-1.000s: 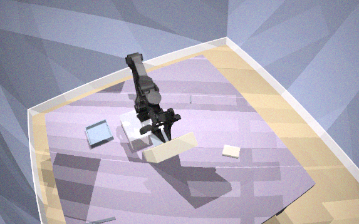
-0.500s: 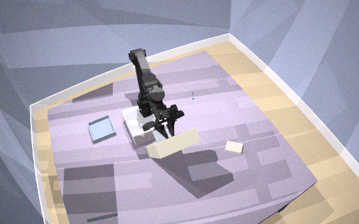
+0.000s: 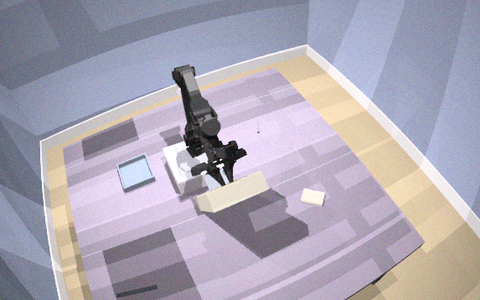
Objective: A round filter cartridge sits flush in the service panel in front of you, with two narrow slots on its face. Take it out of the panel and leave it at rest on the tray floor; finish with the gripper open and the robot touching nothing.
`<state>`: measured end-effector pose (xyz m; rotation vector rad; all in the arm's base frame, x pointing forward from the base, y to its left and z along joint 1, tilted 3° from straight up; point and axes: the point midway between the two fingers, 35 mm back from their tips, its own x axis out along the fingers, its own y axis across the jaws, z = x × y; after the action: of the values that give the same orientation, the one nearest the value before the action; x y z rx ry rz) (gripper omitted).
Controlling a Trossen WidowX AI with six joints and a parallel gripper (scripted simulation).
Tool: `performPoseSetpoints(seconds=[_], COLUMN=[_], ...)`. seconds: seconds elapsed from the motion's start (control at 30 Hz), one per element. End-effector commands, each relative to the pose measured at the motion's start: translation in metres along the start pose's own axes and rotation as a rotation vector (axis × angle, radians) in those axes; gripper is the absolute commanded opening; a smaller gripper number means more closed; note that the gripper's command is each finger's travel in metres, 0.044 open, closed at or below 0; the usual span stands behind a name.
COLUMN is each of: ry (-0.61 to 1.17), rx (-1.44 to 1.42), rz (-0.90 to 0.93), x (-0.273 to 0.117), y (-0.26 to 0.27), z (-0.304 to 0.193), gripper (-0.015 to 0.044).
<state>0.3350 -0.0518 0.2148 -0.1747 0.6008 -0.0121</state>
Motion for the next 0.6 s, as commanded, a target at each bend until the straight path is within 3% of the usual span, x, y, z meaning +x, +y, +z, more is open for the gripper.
performPoseSetpoints(seconds=[0.0,0.17,0.47,0.57], ry=[0.002,0.002,0.000,0.000], rx=[0.004,0.004,0.000,0.000], rz=[0.000,0.000,0.000,0.000], x=[0.0057,0.0062,0.0004,0.0004], y=[0.0001,0.0001,0.0000,0.0000], z=[-0.0007,-0.0007,-0.0001,-0.0001], gripper=[0.0114,0.0114,0.0053,0.0000])
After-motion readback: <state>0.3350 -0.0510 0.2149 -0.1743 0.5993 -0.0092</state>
